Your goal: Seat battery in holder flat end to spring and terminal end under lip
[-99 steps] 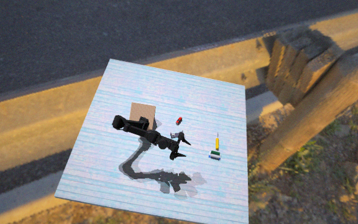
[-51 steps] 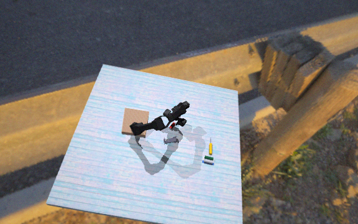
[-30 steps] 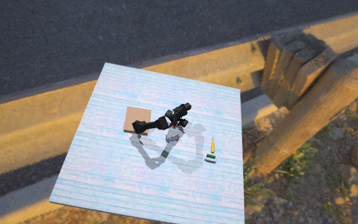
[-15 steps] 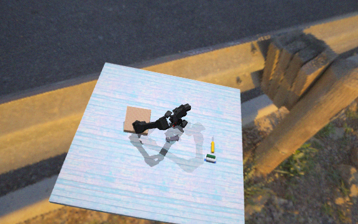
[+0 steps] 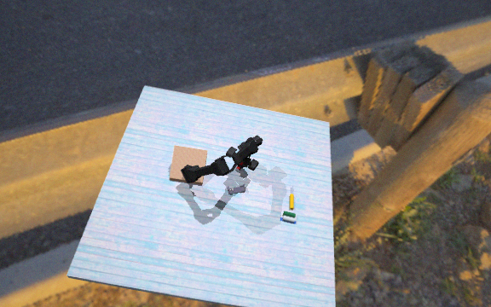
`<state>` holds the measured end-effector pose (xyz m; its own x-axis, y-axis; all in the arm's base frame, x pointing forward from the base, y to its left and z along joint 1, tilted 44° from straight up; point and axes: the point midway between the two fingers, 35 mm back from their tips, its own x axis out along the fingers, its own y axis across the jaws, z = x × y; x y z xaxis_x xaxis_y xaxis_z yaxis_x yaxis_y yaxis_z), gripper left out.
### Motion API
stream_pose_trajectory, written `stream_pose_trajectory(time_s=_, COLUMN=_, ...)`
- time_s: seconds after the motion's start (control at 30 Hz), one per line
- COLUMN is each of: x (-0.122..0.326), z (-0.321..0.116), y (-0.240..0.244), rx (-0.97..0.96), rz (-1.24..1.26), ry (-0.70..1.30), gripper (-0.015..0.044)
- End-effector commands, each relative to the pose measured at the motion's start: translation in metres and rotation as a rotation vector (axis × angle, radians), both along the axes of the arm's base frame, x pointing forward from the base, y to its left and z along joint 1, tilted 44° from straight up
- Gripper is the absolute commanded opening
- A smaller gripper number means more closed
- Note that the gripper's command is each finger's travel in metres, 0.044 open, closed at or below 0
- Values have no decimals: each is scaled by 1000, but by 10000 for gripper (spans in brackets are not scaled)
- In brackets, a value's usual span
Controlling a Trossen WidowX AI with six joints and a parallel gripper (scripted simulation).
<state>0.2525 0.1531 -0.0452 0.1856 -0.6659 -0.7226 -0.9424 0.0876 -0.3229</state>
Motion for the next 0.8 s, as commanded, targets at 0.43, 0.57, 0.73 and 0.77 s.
stream_pose_trajectory(time_s=0.43, x=16, z=87, y=-49, rx=114, rz=-416, ry=-381, gripper=86)
stream_pose_trajectory(time_s=0.57, x=15, z=109, y=-67, rx=144, rz=-541, ry=-494, gripper=86)
stream_pose_trajectory(time_s=0.73, x=15, z=116, y=-74, rx=155, rz=-586, ry=-531, gripper=86)
stream_pose_trajectory(time_s=0.77, x=15, z=116, y=-74, rx=157, rz=-585, ry=-531, gripper=86)
